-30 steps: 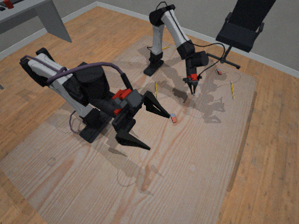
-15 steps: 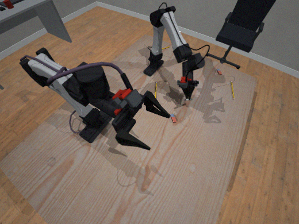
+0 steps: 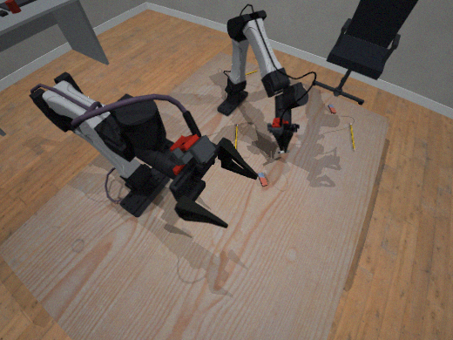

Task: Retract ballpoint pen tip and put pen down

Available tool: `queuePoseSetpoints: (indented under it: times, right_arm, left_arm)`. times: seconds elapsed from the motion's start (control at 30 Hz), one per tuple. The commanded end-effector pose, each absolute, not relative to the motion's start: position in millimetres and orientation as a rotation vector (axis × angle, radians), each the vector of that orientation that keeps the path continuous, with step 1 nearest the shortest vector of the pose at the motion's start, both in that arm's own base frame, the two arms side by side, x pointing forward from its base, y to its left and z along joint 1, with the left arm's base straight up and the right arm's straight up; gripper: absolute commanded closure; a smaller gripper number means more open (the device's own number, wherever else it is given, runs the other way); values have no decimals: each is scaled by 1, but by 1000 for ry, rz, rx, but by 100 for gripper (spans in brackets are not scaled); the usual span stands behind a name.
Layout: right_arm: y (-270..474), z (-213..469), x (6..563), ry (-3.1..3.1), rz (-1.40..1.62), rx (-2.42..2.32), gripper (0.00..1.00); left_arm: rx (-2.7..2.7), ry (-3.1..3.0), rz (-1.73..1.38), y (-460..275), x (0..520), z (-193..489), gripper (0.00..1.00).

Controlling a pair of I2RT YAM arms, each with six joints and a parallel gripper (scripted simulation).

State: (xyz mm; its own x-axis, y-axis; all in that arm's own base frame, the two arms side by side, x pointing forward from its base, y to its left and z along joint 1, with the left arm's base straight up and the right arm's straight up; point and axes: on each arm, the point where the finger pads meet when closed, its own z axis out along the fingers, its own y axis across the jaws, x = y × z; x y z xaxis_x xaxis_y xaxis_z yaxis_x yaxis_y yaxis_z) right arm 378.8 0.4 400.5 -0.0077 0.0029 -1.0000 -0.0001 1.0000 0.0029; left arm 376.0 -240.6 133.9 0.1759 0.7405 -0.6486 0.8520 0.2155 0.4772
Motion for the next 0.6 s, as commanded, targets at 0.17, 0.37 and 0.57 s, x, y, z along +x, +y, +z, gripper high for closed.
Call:
queuePoseSetpoints:
  times: [0.17,0.37,0.57]
  right_arm:
    - [2,397,377,1584,7,-5,99]
    - [2,397,377,1584,12,0,99]
    - [2,397,377,1584,13,1,99]
  left_arm:
    - [1539,1560,-143,-244,381,133,89]
    - [1540,1560,-139,-243,381,133,89]
    - [1544,1568,-143,-243,381,129,89]
